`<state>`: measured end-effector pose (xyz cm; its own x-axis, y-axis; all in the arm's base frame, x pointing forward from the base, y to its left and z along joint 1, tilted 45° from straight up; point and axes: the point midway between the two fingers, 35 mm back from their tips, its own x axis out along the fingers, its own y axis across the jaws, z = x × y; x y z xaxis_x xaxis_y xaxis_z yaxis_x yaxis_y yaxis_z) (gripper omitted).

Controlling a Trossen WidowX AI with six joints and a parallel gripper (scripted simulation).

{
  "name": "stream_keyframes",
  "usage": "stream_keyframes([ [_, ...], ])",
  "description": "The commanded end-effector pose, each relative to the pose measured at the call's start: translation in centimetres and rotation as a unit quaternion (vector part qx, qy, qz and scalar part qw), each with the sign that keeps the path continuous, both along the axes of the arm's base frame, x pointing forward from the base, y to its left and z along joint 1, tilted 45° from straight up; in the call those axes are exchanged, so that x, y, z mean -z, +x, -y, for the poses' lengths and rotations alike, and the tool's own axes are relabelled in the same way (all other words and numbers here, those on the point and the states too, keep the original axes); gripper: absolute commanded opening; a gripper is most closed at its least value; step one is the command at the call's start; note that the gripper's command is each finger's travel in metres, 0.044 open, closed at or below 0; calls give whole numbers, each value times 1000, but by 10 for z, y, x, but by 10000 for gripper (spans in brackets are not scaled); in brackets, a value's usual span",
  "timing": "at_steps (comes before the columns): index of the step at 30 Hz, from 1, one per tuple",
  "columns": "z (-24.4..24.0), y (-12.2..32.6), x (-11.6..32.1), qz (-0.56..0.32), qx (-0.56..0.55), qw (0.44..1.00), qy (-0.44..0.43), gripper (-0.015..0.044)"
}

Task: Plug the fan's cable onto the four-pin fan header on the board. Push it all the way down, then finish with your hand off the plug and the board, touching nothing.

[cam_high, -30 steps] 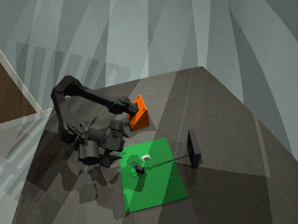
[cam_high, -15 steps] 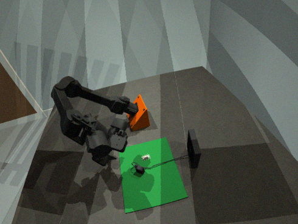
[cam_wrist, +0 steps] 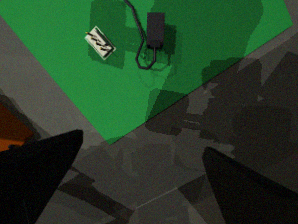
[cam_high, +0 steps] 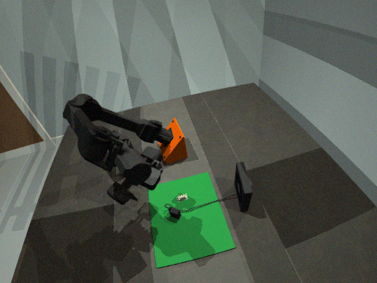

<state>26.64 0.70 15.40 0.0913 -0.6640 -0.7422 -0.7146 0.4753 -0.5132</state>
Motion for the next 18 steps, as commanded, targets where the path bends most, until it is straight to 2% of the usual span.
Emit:
stream_keyframes([
  [1, 1, -1, 1, -3, 0, 1000, 3, 440],
  [4, -12, 10, 1, -8, -10, 1000, 0, 440],
  [12, -90, 54, 14, -29, -61, 997, -22, 440],
  [18, -88, 57, 20, -30, -62, 997, -22, 440],
])
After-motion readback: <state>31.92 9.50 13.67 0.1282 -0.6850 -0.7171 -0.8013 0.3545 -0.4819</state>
